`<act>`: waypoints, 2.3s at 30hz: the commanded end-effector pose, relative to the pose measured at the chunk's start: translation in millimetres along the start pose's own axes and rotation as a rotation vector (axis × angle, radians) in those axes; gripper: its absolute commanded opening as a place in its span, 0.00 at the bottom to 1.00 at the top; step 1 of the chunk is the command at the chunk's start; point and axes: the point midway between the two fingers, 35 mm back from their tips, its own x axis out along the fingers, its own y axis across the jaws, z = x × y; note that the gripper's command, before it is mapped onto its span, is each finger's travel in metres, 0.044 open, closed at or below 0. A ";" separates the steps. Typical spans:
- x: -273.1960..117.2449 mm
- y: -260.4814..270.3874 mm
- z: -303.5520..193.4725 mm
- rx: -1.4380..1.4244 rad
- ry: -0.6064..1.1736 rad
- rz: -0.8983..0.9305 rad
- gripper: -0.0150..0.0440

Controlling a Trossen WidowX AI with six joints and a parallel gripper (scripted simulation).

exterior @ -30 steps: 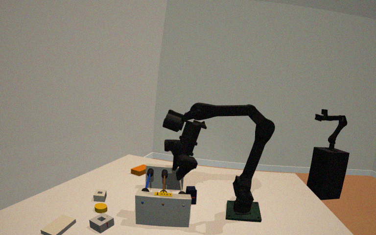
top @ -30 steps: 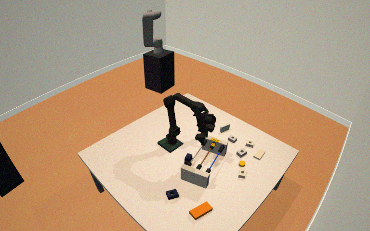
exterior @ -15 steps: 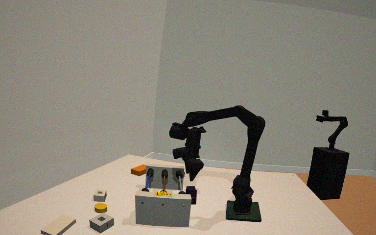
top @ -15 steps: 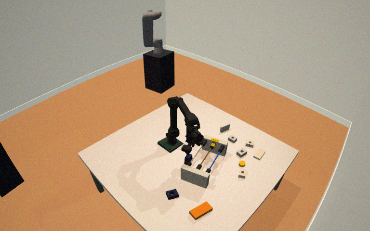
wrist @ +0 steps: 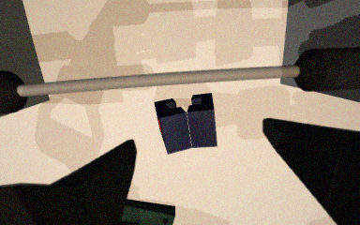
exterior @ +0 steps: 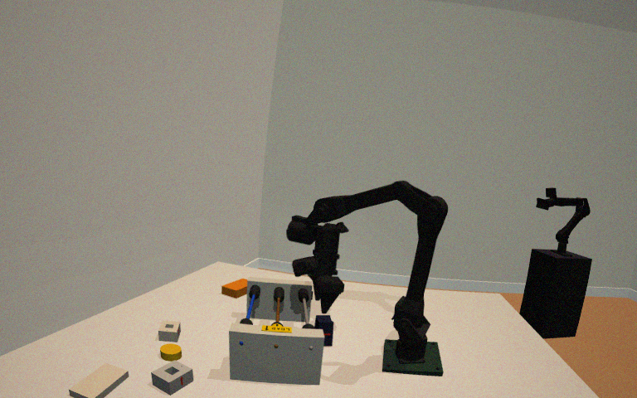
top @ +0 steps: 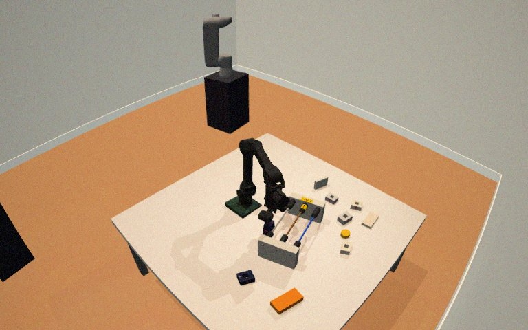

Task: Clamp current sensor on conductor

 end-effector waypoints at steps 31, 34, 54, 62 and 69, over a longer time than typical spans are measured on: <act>39.1 1.0 -1.5 -0.007 0.002 0.003 0.73; 39.1 1.0 -1.5 -0.007 0.002 0.003 0.67; 2.0 -2.6 2.6 -0.006 0.005 0.003 0.25; -34.3 -2.6 2.5 -0.004 0.007 0.003 0.25; -65.2 0.2 -0.7 -0.003 0.010 0.004 0.25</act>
